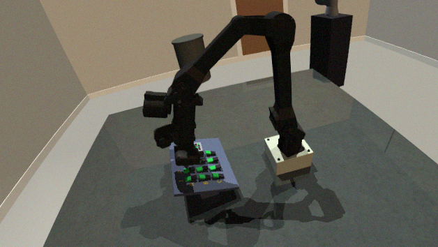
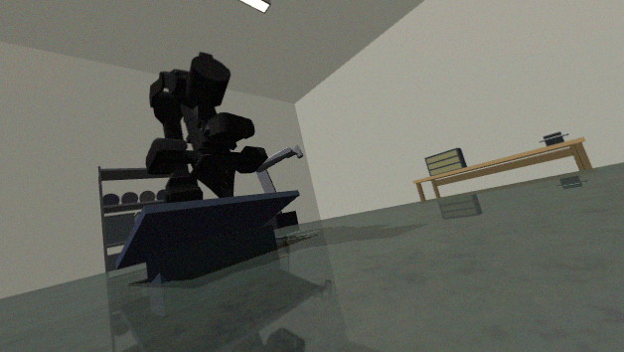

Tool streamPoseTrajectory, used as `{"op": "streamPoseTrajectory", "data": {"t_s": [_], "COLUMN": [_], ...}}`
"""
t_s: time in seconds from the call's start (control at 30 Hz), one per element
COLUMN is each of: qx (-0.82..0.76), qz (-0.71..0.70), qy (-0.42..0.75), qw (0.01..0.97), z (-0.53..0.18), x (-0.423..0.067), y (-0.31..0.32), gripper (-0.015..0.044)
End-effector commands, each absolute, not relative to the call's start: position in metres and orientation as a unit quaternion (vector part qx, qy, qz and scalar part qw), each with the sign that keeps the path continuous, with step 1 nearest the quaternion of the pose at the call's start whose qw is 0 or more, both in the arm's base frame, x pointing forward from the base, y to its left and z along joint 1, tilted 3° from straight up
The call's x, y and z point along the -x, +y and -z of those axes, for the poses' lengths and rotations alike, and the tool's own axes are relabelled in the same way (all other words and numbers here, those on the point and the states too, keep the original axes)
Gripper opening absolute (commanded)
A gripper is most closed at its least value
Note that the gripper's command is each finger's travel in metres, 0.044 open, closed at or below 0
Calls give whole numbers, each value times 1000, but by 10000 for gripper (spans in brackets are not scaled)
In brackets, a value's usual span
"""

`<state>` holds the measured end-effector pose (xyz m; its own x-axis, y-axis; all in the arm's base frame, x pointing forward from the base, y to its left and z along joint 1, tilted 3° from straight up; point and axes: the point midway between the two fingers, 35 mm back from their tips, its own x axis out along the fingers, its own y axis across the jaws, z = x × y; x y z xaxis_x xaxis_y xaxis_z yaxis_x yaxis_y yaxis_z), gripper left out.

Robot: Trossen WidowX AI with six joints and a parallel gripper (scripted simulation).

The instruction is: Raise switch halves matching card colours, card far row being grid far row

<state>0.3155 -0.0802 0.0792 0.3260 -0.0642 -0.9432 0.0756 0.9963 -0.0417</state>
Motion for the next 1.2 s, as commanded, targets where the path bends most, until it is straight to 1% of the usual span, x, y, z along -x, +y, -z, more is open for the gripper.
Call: {"op": "streamPoseTrajectory", "data": {"t_s": [0.0, 0.23, 0.37, 0.43, 0.57, 0.7, 0.77, 0.9, 1.0, 1.17], "qx": [-5, -5, -4, -4, -5, -7, -7, -7, -8, -8], "qz": [41, 43, 41, 41, 41, 40, 39, 39, 39, 39], "qy": [581, 579, 572, 571, 571, 573, 572, 573, 581, 582], "qw": [813, 814, 819, 820, 820, 819, 819, 819, 813, 812], "z": [-77, -81, -128, -137, -136, -125, -121, -118, -91, -88], "x": [-314, -315, -296, -291, -289, -268, -260, -260, -271, -272], "y": [-80, -80, -77, -76, -67, -20, -6, -4, -6, -6], "gripper": [0, 0, 0, 0, 0, 0, 0, 0, 0, 0]}}
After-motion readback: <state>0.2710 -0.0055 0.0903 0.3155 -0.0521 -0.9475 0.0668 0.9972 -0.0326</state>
